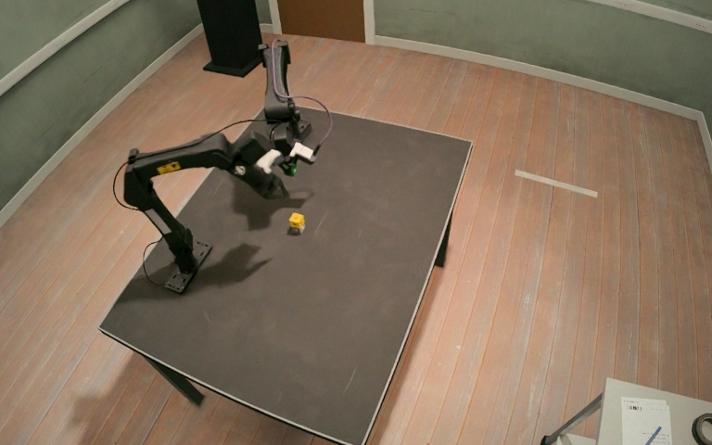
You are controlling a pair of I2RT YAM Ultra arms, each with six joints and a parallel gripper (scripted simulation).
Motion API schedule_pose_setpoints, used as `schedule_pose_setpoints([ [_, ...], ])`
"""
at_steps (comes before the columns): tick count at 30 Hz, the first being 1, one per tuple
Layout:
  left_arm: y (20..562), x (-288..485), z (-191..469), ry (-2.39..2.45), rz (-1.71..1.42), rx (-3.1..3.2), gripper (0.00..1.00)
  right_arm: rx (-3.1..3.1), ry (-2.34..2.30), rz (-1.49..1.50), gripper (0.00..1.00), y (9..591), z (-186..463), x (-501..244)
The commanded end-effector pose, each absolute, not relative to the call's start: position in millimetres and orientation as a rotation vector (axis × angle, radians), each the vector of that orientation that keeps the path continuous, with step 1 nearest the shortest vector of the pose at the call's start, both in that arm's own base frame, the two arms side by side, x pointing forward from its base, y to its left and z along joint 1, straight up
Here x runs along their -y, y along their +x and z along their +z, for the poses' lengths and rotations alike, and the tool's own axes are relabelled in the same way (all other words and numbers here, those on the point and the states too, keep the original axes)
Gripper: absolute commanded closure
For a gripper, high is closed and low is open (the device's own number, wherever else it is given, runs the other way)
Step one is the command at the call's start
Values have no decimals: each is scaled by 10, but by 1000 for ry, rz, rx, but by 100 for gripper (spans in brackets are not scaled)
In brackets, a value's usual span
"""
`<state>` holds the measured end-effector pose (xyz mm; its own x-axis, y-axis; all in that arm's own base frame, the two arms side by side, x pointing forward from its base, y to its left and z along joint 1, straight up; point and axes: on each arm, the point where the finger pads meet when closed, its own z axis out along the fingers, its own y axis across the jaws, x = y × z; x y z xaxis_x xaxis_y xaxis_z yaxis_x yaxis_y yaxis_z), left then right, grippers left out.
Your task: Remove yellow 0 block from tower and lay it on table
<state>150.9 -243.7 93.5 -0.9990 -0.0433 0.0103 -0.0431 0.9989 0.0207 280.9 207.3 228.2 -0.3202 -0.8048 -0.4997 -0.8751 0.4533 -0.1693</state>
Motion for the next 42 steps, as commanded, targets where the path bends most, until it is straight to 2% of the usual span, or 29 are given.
schedule_pose_setpoints([
  [1,1525,2402,997,82,-1,3142,73,-2162,-1615,264,45,2976,1722,-2317],
  [3,1525,2402,997,82,-1,3142,73,-2162,-1615,264,45,2976,1722,-2317],
  [6,1525,2401,997,82,-1,3142,73,-2219,-1890,261,45,2680,1165,-2303],
  [9,1524,2401,997,82,-1,3142,73,-2129,-1999,264,45,2736,920,-2432],
  [13,1524,2401,997,82,-1,3142,73,-2007,-2063,267,45,2752,976,-2634],
  [42,1552,2418,1098,73,13,3147,73,-2078,-2085,277,45,2750,515,-2652],
])
